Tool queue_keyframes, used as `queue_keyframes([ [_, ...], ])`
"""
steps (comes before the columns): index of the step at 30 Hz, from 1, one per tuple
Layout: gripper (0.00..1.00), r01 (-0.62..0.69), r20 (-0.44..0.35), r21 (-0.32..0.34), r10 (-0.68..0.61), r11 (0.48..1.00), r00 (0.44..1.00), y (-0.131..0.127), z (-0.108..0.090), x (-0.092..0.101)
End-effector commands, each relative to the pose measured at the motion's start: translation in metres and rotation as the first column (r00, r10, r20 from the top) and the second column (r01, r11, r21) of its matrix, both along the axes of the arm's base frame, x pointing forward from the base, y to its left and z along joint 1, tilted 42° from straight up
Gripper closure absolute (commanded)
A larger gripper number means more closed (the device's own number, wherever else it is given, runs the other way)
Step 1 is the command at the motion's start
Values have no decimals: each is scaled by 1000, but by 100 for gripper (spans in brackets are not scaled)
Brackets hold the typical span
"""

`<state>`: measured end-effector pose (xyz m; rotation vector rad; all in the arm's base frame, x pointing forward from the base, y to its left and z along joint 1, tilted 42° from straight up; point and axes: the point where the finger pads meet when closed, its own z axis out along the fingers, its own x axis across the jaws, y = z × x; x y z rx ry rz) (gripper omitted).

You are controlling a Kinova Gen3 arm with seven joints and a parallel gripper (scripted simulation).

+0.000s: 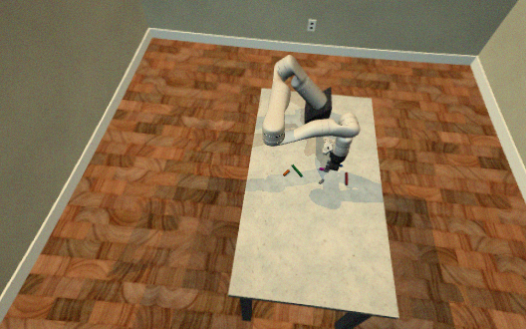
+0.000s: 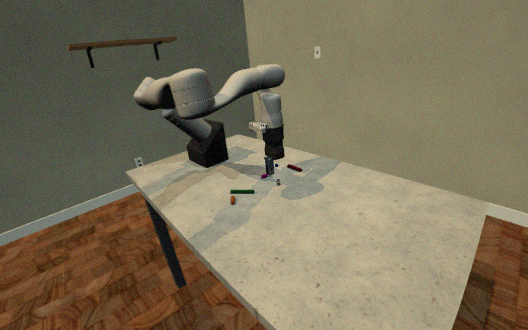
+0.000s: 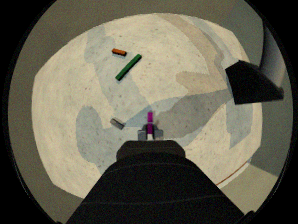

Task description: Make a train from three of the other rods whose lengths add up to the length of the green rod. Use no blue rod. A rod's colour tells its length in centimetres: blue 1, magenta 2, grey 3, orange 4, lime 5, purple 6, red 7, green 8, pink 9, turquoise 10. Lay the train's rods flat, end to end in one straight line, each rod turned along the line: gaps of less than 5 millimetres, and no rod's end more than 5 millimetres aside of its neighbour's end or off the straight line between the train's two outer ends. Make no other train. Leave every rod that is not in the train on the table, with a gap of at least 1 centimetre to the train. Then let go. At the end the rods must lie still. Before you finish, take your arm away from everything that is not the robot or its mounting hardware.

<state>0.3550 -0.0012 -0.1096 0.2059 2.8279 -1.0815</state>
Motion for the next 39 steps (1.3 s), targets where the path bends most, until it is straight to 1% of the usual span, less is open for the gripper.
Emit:
queue_keyframes([
  [1,76,1,-1,0,-1,1000,1000,-1,-1,0],
  [10,76,1,-1,0,-1,1000,1000,-4,-5,0],
  [39,76,1,-1,0,-1,1000,1000,-4,-5,0],
])
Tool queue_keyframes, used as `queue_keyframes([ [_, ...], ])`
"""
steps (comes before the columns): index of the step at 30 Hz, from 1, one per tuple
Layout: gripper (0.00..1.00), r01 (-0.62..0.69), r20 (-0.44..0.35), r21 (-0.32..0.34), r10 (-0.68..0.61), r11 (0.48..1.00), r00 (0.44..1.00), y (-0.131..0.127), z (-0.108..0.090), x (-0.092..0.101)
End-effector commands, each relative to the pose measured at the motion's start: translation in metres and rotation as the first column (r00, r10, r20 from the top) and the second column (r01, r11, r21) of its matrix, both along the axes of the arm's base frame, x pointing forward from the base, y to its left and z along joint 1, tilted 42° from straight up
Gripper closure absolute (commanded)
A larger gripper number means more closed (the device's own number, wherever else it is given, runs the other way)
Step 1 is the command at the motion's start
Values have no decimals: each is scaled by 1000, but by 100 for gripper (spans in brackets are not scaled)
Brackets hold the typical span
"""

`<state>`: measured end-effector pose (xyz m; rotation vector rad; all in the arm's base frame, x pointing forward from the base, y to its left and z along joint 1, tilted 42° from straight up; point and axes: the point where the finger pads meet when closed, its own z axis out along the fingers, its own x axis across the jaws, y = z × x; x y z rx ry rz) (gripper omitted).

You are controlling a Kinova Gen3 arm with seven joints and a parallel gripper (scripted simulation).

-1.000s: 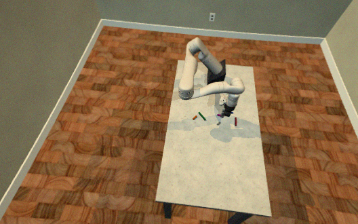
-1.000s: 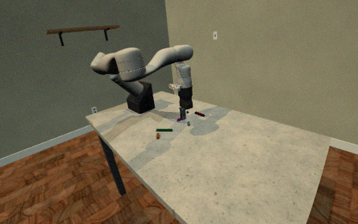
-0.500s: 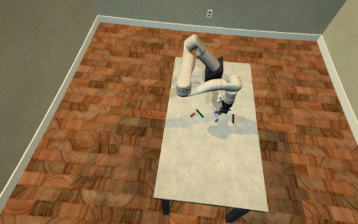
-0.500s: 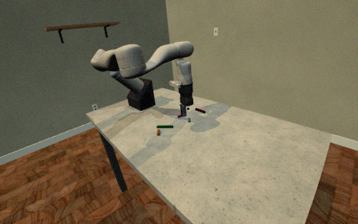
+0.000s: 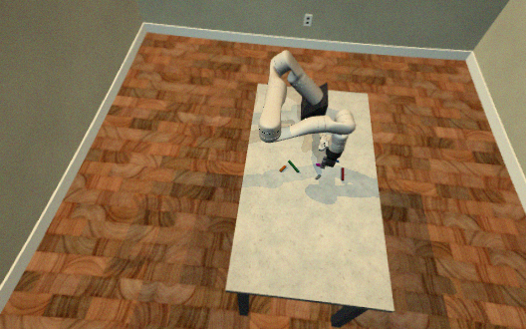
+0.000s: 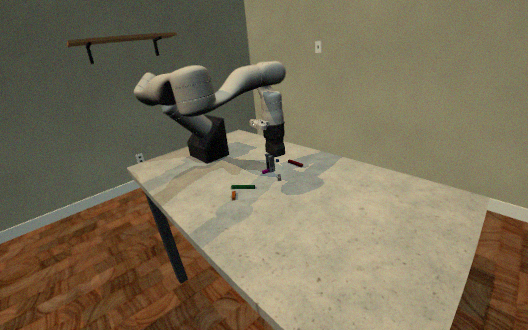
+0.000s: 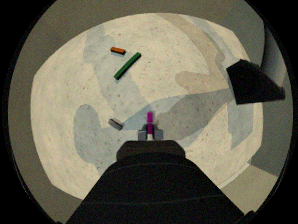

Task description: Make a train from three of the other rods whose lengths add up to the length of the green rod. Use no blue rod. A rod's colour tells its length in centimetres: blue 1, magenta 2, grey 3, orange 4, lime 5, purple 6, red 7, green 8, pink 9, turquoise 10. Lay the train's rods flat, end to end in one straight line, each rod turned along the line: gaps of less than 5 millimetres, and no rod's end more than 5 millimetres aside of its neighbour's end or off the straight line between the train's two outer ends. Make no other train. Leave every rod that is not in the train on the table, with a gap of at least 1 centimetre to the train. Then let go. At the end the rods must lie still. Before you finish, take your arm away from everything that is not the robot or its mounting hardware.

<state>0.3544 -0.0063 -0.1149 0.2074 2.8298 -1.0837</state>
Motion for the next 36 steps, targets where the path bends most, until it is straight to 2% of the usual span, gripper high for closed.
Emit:
queue_keyframes([
  [1,76,-1,1,1,1,1000,1000,1,0,0],
  [8,76,-1,1,1,1,1000,1000,1,0,0],
  [9,70,-1,1,1,1,1000,1000,1,0,0],
  [11,70,-1,1,1,1,1000,1000,1,0,0],
  [12,64,-1,1,1,1,1000,1000,1,0,0],
  [16,64,-1,1,1,1,1000,1000,1,0,0],
  [17,58,-1,1,1,1,1000,1000,1,0,0],
  [19,58,-1,1,1,1,1000,1000,1,0,0],
  [20,52,-1,1,1,1,1000,1000,1,0,0],
  [22,52,-1,1,1,1,1000,1000,1,0,0],
  [23,46,-1,1,1,1,1000,1000,1,0,0],
  [36,46,-1,1,1,1,1000,1000,1,1,0],
])
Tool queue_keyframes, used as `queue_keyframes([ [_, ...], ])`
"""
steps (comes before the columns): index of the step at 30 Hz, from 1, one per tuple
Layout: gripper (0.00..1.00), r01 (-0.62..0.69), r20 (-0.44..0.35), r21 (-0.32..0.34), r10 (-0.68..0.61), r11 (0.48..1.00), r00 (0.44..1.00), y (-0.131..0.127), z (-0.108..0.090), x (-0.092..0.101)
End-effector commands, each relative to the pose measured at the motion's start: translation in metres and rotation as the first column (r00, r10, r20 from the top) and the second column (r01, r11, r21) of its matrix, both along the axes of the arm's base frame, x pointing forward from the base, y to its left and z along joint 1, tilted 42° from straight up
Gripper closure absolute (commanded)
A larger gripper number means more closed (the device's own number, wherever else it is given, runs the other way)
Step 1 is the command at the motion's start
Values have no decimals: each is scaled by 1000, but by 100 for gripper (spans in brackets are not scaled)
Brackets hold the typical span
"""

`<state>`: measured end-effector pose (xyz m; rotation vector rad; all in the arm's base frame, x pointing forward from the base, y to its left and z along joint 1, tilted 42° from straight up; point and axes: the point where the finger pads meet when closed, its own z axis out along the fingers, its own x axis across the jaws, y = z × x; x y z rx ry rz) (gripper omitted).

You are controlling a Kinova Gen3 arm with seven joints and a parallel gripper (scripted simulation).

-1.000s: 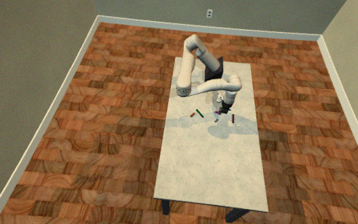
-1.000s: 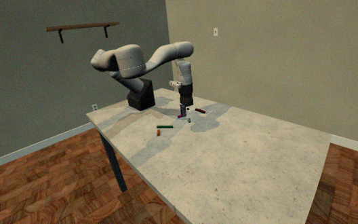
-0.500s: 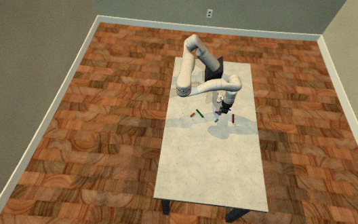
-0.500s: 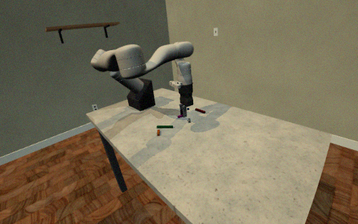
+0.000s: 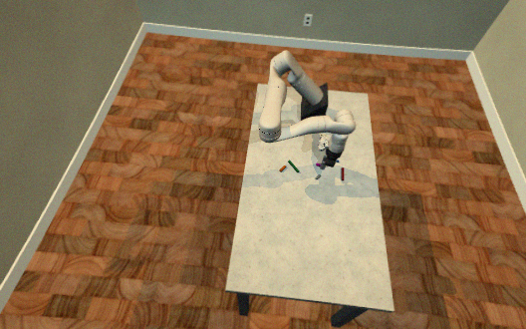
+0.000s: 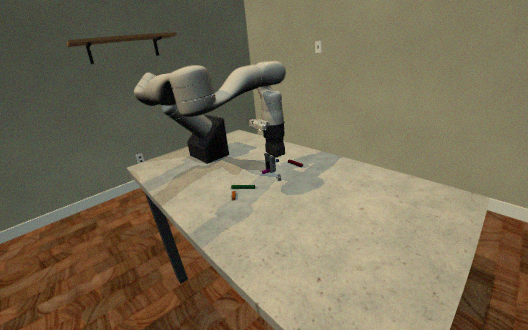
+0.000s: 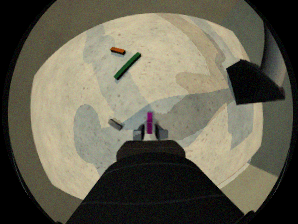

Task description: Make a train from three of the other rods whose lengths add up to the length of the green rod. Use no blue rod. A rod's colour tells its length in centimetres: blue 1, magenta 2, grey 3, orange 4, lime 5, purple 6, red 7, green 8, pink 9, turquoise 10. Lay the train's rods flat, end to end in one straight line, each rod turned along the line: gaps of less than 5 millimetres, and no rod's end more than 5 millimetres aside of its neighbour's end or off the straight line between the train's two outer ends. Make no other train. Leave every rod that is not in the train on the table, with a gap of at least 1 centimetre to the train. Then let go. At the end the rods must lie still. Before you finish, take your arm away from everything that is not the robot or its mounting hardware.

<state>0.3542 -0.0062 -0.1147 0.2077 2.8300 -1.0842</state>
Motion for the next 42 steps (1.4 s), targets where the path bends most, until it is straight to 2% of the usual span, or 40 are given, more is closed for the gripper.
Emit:
queue_keyframes([
  [1,46,-1,1,1,1,1000,1000,2,1,0],
  [10,46,-1,1,1,1,1000,1000,23,25,-1],
  [12,46,-1,1,1,1,1000,1000,23,25,-1],
  [22,46,-1,1,1,1,1000,1000,55,61,-3],
  [31,46,-1,1,1,1,1000,1000,61,67,-4],
  [32,0,-1,1,1,1,1000,1000,61,67,-4],
  [42,0,-1,1,1,1,1000,1000,61,67,-4],
])
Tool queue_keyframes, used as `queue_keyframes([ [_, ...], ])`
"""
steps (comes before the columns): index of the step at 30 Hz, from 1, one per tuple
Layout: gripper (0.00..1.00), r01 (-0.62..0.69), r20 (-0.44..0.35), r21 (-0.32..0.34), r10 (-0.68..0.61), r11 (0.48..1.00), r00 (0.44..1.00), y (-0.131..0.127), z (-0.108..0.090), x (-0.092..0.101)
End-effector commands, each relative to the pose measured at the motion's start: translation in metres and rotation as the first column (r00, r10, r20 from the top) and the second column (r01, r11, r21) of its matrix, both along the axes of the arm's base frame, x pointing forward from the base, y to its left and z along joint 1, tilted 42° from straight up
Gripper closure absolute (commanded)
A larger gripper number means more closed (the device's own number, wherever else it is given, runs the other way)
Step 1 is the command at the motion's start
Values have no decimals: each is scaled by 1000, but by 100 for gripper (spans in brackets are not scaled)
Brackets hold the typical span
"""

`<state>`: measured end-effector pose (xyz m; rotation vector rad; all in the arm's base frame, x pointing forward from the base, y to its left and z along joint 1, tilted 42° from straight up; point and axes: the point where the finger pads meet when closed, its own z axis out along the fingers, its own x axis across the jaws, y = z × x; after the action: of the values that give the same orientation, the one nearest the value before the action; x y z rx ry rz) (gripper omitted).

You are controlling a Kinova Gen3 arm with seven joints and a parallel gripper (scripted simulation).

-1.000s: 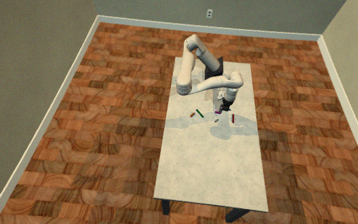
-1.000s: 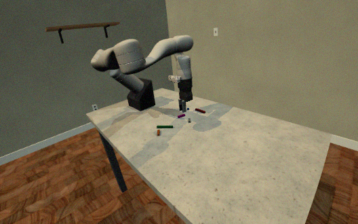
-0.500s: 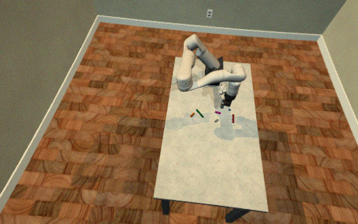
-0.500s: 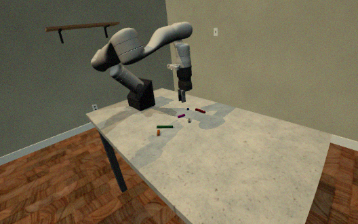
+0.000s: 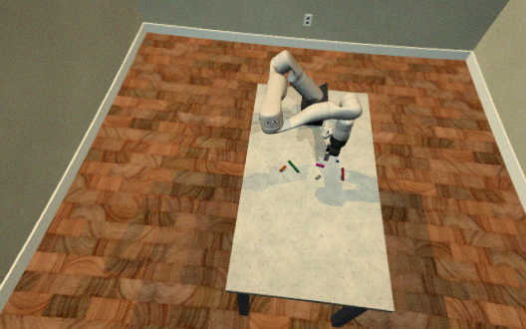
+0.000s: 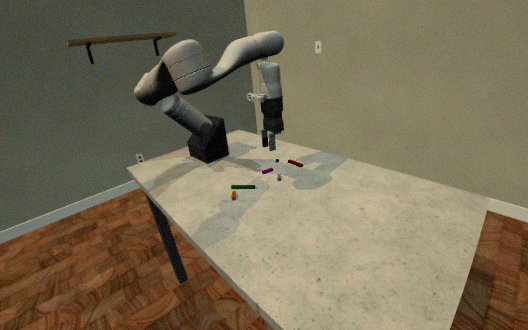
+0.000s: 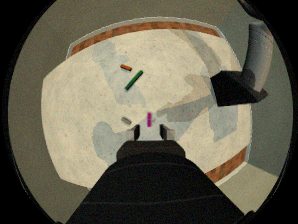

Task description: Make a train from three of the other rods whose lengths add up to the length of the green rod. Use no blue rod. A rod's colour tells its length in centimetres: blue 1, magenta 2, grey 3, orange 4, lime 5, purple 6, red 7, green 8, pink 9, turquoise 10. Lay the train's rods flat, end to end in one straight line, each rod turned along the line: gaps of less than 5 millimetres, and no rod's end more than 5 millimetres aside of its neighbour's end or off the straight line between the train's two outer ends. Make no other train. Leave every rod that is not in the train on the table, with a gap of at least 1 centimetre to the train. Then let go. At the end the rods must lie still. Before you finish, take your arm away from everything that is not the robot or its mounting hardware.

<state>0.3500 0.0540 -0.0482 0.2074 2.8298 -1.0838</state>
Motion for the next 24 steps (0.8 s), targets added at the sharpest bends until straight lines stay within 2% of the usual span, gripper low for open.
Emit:
queue_keyframes([
  [1,0,-1,1,1,1,1000,1000,1,0,0],
  [14,0,3,4,1,-3,1000,1000,0,1,1],
  [24,0,52,48,9,-52,999,997,-4,5,3],
])
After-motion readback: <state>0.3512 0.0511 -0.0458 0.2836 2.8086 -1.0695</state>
